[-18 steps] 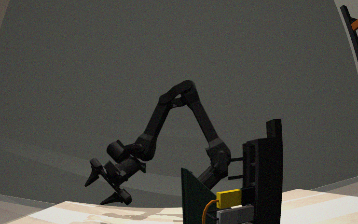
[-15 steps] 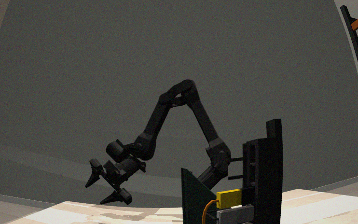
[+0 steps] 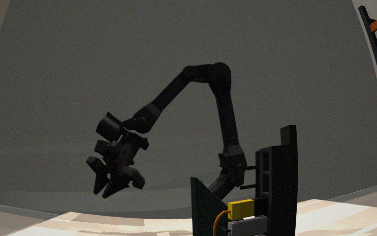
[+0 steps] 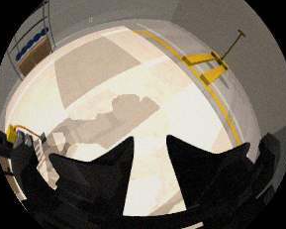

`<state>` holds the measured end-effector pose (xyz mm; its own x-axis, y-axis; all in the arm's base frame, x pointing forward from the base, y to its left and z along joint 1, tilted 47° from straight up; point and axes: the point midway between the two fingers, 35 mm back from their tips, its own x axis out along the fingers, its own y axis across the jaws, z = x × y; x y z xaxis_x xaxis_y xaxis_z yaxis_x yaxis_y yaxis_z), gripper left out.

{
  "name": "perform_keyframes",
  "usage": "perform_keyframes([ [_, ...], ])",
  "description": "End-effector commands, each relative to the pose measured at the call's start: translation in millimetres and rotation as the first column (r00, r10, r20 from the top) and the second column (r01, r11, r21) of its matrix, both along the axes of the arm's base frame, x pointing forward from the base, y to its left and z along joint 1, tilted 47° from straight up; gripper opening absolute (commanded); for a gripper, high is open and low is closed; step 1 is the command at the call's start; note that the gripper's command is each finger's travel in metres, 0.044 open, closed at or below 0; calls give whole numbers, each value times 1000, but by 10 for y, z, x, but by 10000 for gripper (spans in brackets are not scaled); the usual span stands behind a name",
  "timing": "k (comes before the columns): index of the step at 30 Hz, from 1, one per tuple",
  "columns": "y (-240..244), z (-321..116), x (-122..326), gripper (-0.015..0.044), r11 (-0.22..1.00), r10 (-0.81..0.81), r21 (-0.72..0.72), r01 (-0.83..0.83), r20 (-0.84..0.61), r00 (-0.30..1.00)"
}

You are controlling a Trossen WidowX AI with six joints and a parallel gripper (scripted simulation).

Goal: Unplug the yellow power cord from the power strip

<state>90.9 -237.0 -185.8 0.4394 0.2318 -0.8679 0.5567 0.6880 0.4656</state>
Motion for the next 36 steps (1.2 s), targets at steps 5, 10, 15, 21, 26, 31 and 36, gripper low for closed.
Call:
perform_keyframes([
  [5, 296, 628, 928, 160, 925, -141, 328, 192, -172, 975],
  [10, 607, 981, 1321, 160, 848, -166, 433, 306, -331, 929],
  [15, 1017, 1370, 1643, 160, 764, -164, 474, 438, -514, 842],
  [21, 1600, 1867, 1893, 160, 681, -139, 423, 598, -727, 672],
  [26, 1664, 1920, 1909, 160, 674, -137, 411, 614, -747, 650],
  [31, 1655, 1910, 1905, 160, 674, -137, 411, 614, -747, 650],
  [36, 1682, 1940, 1904, 160, 674, -137, 411, 614, -747, 650],
])
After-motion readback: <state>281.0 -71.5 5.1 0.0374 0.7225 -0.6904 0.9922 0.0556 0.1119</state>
